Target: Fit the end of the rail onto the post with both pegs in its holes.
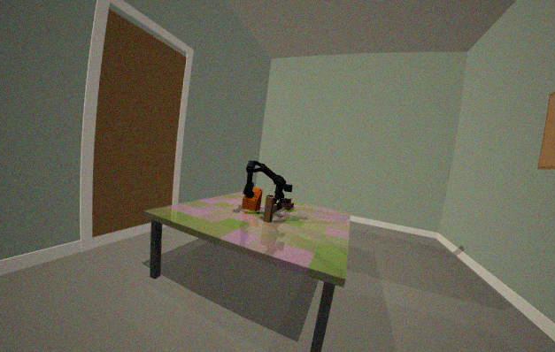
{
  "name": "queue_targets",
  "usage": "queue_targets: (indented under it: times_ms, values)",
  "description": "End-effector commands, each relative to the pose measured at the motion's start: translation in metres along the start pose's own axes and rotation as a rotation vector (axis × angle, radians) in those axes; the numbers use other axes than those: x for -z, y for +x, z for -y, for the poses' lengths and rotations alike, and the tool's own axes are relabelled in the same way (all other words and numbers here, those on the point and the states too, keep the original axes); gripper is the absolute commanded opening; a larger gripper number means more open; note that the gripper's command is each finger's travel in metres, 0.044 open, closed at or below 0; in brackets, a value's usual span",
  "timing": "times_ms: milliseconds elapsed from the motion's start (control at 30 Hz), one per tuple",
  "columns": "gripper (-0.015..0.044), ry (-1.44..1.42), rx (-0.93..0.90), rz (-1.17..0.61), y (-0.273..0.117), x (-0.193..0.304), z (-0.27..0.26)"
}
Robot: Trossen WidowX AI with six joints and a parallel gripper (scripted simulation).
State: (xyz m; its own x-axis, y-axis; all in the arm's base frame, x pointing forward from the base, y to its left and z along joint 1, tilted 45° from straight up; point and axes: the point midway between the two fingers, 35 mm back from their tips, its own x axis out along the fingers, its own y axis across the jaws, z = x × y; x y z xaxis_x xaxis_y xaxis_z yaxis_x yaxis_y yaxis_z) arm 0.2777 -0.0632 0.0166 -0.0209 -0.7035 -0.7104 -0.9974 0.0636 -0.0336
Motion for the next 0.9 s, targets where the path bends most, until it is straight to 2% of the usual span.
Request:
queue_targets:
  times_ms: [0, 867]
  values:
    - [0.0, -0.004, 0.004, -0.001, -0.0008, 0.0018, 0.0003]
    - [0.0, -0.004, 0.004, -0.001, -0.002, 0.0098, 0.0008]
